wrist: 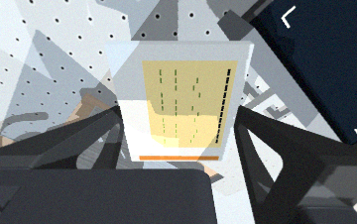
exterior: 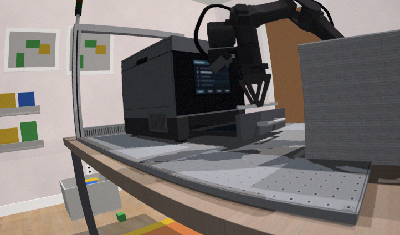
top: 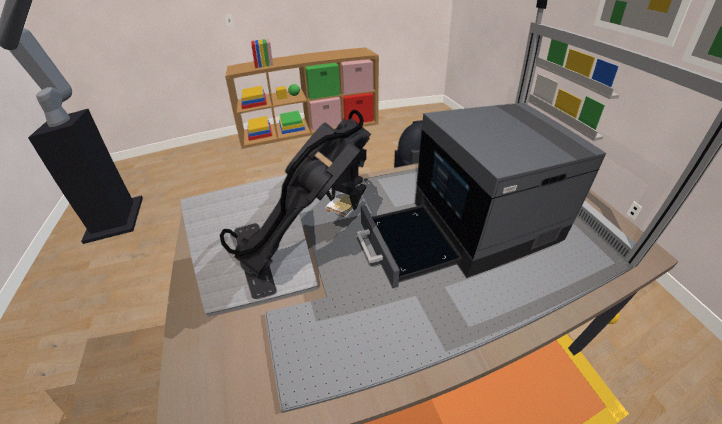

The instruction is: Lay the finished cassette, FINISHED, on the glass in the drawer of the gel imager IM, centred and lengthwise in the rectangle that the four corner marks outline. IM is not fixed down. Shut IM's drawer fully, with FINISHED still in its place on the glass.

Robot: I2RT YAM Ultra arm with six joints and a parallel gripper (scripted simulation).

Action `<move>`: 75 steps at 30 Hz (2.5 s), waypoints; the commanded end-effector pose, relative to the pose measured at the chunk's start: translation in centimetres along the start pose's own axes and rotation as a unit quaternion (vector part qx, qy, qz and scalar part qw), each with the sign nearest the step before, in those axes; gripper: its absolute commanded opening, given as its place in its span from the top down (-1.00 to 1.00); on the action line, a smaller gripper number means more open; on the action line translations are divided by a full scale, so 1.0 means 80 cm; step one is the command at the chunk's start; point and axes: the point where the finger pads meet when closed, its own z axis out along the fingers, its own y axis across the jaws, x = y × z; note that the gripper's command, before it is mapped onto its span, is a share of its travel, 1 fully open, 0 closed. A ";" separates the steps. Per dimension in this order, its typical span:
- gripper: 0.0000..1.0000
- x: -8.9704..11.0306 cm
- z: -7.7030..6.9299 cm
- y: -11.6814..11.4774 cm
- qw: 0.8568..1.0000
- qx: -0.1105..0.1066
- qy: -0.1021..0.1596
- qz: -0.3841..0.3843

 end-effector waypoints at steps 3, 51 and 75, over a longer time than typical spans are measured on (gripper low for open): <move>1.00 0.010 -0.012 -0.041 0.991 0.007 -0.026 -0.128; 1.00 0.058 -0.020 -0.185 0.915 0.015 -0.029 -0.402; 1.00 0.058 -0.020 -0.185 0.915 0.015 -0.029 -0.402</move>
